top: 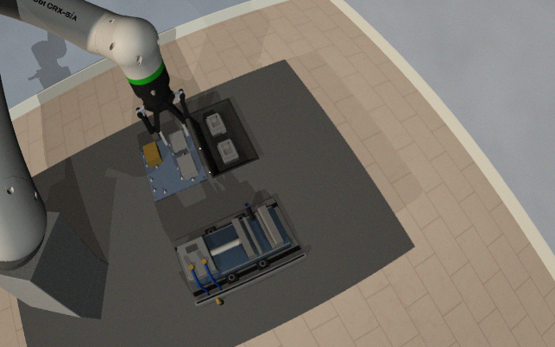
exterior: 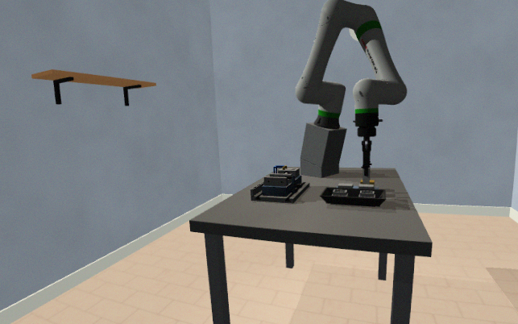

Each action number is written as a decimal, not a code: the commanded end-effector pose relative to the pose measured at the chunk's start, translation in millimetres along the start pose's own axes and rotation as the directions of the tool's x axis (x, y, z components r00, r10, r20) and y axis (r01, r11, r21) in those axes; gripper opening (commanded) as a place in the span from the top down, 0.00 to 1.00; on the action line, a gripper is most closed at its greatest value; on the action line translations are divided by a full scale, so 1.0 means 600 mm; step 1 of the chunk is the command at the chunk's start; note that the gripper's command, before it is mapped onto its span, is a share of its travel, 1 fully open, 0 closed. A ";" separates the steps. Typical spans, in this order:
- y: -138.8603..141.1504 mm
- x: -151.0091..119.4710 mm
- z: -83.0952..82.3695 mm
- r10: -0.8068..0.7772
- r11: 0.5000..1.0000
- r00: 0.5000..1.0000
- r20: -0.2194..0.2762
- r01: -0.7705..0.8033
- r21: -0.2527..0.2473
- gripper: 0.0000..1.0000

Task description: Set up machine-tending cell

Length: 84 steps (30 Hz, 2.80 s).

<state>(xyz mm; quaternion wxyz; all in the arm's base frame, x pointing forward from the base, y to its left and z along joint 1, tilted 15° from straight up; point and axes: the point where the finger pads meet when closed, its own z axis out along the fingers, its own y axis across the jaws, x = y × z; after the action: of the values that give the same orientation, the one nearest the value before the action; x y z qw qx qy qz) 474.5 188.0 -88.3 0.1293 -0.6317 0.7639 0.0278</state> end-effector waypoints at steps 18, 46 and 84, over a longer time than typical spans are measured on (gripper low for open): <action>0.000 0.000 0.015 0.000 1.000 1.000 0.000 0.000 0.000 0.60; 0.000 0.000 0.015 0.000 1.000 1.000 0.000 0.000 0.000 0.60; 0.000 0.000 0.030 0.000 1.000 1.000 0.000 0.000 0.000 0.60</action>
<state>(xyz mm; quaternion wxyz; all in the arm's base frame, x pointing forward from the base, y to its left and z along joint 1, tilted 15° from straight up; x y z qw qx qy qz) 477.3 191.5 -104.6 0.1293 -0.6317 0.7639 0.0278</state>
